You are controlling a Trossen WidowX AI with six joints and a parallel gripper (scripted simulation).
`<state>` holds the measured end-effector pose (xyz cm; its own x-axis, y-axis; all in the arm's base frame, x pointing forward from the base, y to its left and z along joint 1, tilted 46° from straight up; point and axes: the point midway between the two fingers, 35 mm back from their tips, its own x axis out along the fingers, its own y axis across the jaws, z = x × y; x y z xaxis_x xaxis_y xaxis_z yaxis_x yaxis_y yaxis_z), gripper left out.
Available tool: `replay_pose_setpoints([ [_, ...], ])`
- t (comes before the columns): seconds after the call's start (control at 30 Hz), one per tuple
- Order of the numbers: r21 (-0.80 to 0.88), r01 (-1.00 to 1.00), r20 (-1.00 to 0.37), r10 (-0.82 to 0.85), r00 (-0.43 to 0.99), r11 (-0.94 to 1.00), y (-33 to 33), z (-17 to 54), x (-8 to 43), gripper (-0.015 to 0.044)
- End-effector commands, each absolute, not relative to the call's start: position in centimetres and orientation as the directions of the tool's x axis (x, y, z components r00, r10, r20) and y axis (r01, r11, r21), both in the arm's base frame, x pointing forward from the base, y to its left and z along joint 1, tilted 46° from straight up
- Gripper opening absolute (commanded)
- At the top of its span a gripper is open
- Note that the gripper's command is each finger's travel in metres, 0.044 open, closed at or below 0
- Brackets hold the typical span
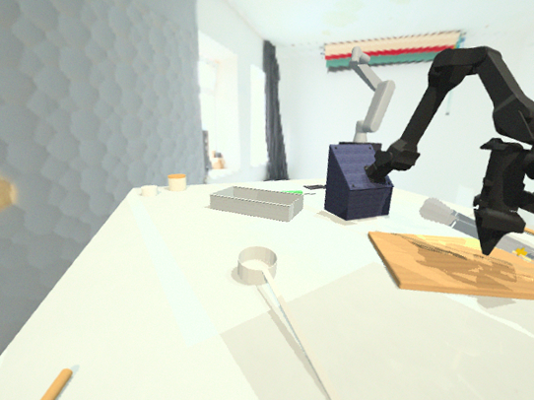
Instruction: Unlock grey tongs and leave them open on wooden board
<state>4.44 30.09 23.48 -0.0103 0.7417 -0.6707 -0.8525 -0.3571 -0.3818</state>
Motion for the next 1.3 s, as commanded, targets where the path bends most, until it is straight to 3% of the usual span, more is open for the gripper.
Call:
replay_pose_setpoints([
  [0.0,-0.383,-0.852,-0.67,0.743,-0.009,-0.356,30.1,23.5,4.5,0.0375],
  [0.1,-0.383,-0.852,-0.67,0.743,-0.009,-0.356,30.1,23.5,4.5,0.044],
  [0.3,-0.382,-0.853,-0.671,0.741,-0.009,-0.356,30.5,25.2,3.9,0.044],
  [0.9,-0.372,-0.859,-0.667,0.745,-0.015,-0.351,30.3,40.3,-2.7,0.044],
  [1.27,-0.376,-0.857,-0.657,0.753,-0.022,-0.353,26.2,43.1,-2.4,0.044],
])
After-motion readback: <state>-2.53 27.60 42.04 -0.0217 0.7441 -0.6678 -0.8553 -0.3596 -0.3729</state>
